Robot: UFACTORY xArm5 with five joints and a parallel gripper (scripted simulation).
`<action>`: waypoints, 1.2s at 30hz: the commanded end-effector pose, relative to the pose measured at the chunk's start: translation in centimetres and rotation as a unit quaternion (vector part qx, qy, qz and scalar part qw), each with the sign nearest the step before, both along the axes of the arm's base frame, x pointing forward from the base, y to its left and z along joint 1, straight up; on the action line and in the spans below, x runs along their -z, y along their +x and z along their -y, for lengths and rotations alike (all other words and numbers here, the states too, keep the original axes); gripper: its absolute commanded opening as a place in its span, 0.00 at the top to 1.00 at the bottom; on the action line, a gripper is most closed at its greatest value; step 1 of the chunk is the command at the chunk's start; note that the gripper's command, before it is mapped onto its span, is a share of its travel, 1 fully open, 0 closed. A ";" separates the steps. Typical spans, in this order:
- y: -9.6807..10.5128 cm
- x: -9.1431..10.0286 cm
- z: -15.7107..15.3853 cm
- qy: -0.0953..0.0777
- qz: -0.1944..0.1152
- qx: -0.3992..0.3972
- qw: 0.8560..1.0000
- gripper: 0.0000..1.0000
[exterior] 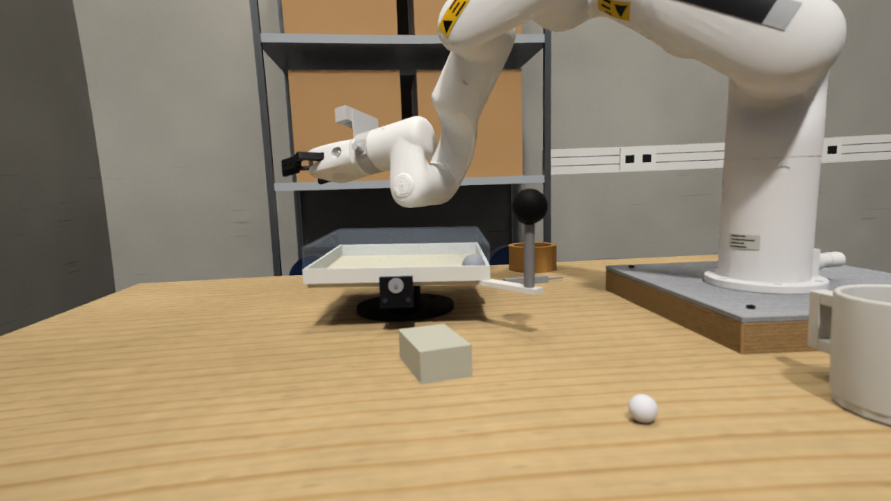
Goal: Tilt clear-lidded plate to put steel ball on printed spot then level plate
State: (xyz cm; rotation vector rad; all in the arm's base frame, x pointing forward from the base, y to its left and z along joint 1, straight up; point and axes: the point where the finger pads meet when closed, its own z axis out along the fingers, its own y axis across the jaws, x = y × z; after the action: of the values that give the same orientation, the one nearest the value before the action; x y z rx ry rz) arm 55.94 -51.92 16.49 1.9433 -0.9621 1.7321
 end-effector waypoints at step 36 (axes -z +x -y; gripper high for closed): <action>5.2 -2.3 -11.0 0.034 -0.156 -0.102 0.982 0.00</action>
State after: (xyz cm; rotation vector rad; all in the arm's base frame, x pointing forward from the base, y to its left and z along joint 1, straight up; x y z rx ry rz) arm 60.36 -43.94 18.12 2.2248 -0.7968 1.5447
